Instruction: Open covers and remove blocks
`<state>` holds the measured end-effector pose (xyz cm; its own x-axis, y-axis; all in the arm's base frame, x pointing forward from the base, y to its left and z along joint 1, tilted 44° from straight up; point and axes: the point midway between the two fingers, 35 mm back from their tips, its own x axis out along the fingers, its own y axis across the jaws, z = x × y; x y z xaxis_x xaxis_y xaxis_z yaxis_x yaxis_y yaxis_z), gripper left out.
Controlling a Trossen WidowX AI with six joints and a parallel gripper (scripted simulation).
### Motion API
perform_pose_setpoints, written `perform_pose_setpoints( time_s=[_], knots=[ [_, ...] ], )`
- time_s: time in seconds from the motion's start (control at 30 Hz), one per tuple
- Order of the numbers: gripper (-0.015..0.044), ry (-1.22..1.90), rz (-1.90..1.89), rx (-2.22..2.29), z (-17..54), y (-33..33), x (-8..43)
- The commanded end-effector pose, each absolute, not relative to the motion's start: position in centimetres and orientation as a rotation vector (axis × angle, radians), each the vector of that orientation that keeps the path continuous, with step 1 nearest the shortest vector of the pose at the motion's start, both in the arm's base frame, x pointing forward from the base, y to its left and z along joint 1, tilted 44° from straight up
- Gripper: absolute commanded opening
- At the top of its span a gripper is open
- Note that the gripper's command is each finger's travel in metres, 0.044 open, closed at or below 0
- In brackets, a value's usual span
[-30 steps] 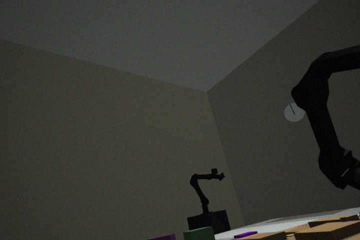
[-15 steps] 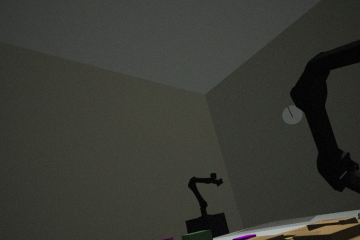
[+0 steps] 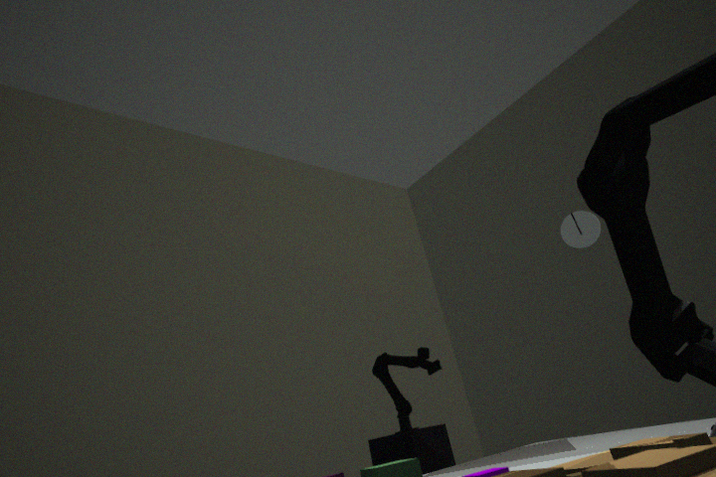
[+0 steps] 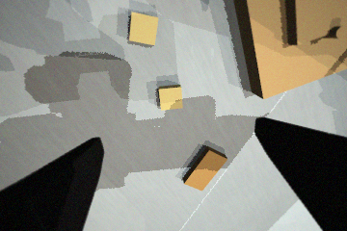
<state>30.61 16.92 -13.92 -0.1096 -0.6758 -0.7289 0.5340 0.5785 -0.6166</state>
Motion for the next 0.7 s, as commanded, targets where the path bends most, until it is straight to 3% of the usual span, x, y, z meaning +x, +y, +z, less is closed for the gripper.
perform_pose_setpoints(
  time_s=[0.0,0.5,0.67],
  knots=[
    [0.0387,1.332,-1.029,-0.122,-13.2,17.1,30.9],
    [0.0000,1.322,-1.031,-0.076,-7.7,12.1,35.0],
    [0.0000,1.315,-1.035,-0.063,-5.8,10.1,36.1]
  ],
)
